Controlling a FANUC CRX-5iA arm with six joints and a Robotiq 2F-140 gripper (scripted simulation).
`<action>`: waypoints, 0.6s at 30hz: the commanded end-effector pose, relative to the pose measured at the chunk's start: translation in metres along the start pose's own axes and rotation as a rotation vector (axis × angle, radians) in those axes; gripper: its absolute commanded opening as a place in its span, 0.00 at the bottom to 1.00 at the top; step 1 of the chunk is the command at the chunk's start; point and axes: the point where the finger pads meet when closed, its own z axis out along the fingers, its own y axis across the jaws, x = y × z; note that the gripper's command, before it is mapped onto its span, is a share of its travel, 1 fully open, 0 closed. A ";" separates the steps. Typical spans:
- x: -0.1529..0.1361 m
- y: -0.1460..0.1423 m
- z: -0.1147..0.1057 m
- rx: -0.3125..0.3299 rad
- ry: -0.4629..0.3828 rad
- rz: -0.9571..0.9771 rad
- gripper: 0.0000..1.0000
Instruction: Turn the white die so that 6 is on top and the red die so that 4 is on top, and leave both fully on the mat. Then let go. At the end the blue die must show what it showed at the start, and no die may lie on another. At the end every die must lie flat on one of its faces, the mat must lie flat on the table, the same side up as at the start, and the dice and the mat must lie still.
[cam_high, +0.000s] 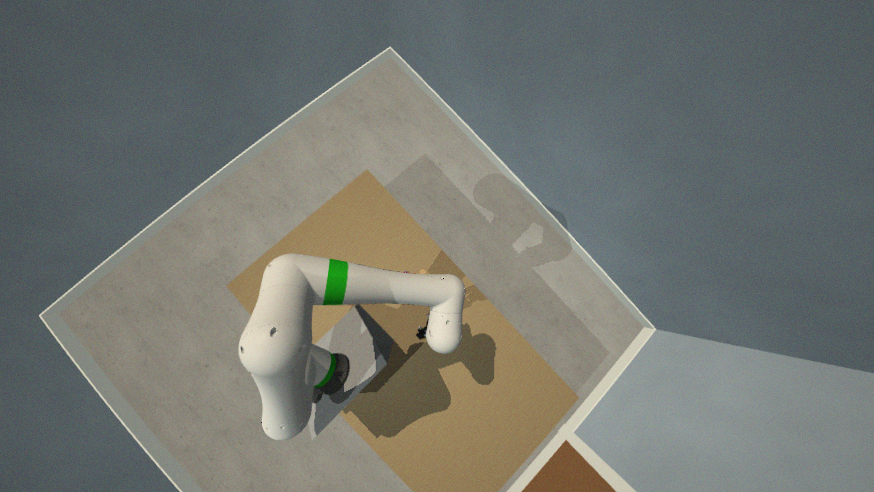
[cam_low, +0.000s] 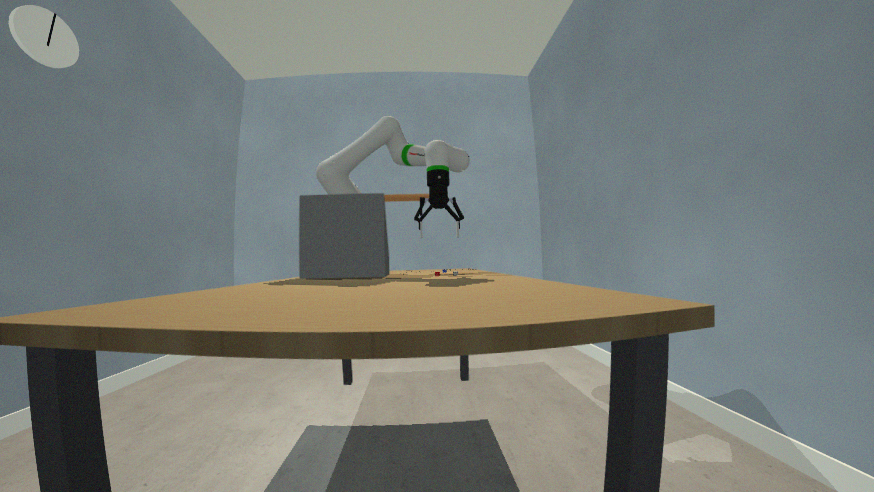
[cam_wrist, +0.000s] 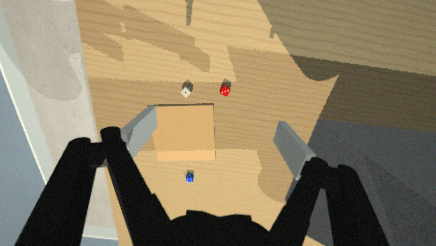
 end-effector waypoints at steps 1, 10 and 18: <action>0.021 0.012 0.003 0.001 0.001 0.023 1.00; 0.021 0.012 0.003 0.001 0.001 0.023 1.00; 0.021 0.012 0.007 0.001 0.001 0.023 1.00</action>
